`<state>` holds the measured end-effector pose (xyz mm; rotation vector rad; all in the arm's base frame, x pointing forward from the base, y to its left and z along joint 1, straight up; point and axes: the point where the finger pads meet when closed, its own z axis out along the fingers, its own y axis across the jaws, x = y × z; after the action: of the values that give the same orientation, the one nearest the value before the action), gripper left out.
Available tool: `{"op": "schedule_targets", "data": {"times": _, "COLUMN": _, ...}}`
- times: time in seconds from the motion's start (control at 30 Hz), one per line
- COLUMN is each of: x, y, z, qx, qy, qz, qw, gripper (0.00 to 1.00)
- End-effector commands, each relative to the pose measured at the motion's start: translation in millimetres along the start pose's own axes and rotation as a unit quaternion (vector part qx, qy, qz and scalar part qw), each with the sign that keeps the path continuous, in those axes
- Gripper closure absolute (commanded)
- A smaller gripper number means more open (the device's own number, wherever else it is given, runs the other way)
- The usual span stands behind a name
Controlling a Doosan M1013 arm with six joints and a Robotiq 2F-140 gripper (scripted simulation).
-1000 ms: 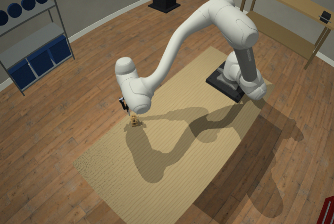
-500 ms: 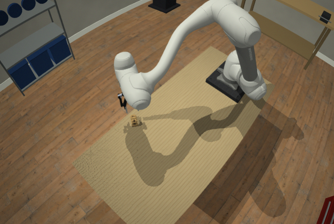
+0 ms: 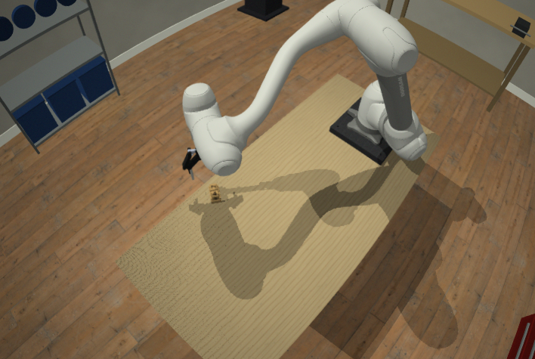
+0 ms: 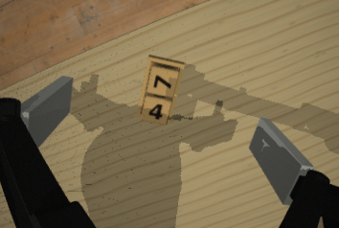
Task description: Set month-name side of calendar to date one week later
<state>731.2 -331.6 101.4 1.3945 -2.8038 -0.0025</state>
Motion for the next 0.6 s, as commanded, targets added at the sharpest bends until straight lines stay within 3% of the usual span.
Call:
{"op": "schedule_targets", "data": {"times": 0.0, "x": 1.0, "y": -1.2, "z": -3.7, "qx": 0.001, "qy": -0.002, "qz": -0.001, "qw": 1.0, "gripper": 0.0}}
{"op": "schedule_targets", "data": {"times": 0.23, "x": 1.0, "y": -1.2, "z": -7.1, "qx": 0.001, "qy": -0.002, "qz": -0.001, "qw": 1.0, "gripper": 0.0}}
{"op": "schedule_targets", "data": {"times": 0.57, "x": 1.0, "y": -1.1, "z": -28.8, "qx": 0.001, "qy": -0.002, "qz": -0.001, "qw": 1.0, "gripper": 0.0}}
